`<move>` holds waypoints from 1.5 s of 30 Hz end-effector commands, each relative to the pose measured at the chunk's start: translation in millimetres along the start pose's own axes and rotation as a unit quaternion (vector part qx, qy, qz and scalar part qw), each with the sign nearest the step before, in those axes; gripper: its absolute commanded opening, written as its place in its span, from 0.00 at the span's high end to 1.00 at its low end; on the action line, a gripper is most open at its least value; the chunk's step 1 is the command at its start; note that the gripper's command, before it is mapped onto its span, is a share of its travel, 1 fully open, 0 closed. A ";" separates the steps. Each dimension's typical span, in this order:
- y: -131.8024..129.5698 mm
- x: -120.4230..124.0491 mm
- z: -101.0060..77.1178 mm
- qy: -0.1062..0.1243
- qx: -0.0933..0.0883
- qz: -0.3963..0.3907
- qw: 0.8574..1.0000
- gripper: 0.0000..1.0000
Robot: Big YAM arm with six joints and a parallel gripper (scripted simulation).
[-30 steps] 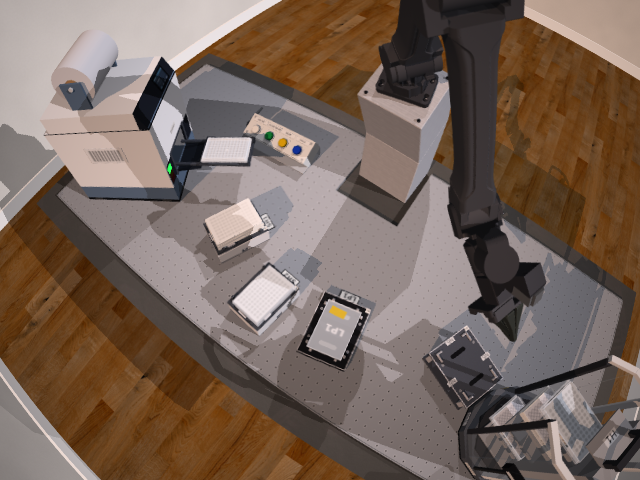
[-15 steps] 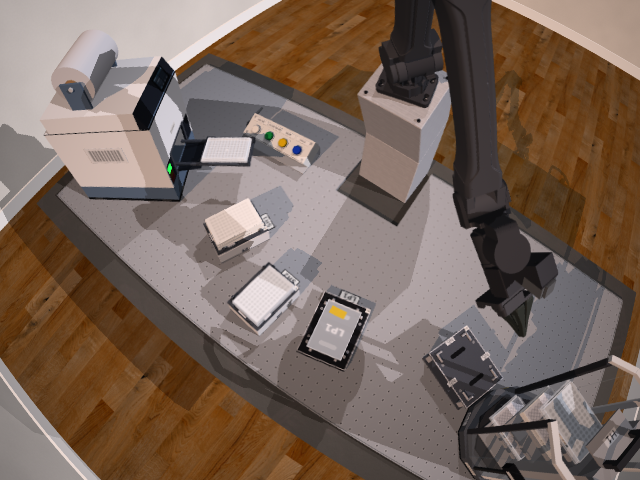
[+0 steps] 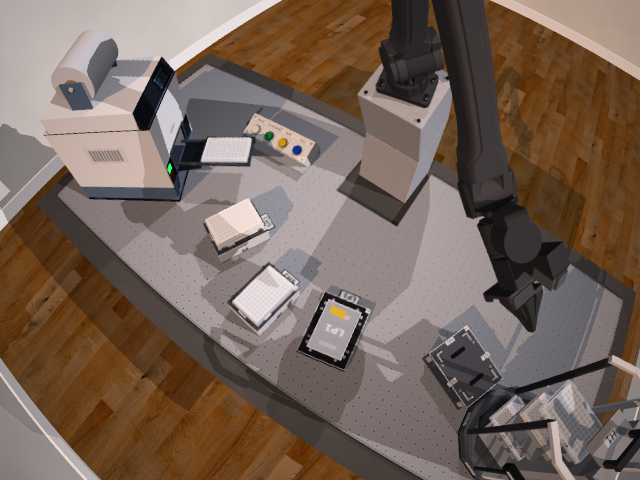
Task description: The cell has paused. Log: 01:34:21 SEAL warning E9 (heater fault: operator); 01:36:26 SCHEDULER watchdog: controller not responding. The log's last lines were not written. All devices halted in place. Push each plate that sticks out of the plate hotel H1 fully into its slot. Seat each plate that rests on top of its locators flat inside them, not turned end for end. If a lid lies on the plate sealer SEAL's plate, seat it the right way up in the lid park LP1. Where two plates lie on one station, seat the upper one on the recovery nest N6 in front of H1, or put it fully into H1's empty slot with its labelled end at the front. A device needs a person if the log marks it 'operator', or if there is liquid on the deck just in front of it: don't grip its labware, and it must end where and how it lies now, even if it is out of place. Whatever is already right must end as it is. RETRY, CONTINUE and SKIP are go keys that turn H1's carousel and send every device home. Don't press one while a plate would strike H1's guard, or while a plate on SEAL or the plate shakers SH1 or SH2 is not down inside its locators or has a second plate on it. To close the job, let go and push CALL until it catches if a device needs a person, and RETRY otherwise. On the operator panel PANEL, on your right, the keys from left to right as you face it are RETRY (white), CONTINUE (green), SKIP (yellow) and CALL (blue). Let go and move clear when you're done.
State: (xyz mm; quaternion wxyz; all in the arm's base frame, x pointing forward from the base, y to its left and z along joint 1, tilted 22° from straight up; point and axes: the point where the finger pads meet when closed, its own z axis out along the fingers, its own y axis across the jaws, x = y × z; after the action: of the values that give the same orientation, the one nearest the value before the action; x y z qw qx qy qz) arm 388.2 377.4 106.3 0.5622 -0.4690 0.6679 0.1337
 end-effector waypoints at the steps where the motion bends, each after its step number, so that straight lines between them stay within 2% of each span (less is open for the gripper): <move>1: 5.7 14.6 3.7 0.018 -0.007 0.006 1.000 1.00; 4: 3.1 8.4 2.5 0.010 -0.003 0.005 1.000 1.00; 5: -9.6 -16.2 3.3 0.002 0.010 0.013 1.000 1.00; 13: -34.7 -14.0 -8.8 0.110 0.048 0.076 0.990 1.00; 15: -34.7 -14.0 -8.8 0.110 0.048 0.076 0.990 1.00; 16: -32.9 3.6 -4.7 0.140 0.048 0.084 0.985 1.00; 17: -38.0 5.1 -6.6 0.155 0.054 0.093 0.982 1.00; 18: -49.0 -6.8 -13.5 0.155 0.066 0.102 0.980 1.00; 21: -59.7 -7.5 -19.7 0.192 0.081 0.126 0.970 1.00; 23: -63.6 -1.5 -21.2 0.223 0.088 0.141 0.961 1.00; 24: -61.8 10.9 -18.5 0.249 0.089 0.147 0.953 1.00; 30: -78.9 15.9 -28.3 0.326 0.114 0.191 0.919 1.00; 32: -78.9 15.9 -28.3 0.326 0.114 0.191 0.919 1.00; 33: -76.3 14.2 -28.6 0.338 0.114 0.195 0.914 1.00; 34: -84.6 17.8 -31.6 0.352 0.123 0.206 0.905 1.00; 39: -98.4 23.1 -39.9 0.414 0.143 0.240 0.867 1.00; 44: -111.9 28.7 -48.2 0.473 0.161 0.273 0.822 1.00; 45: -114.2 29.5 -49.7 0.474 0.160 0.275 0.821 1.00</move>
State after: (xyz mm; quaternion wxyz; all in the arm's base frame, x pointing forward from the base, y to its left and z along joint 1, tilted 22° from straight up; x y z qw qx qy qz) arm 433.5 269.1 123.0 0.1949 -0.2179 0.9540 -0.0659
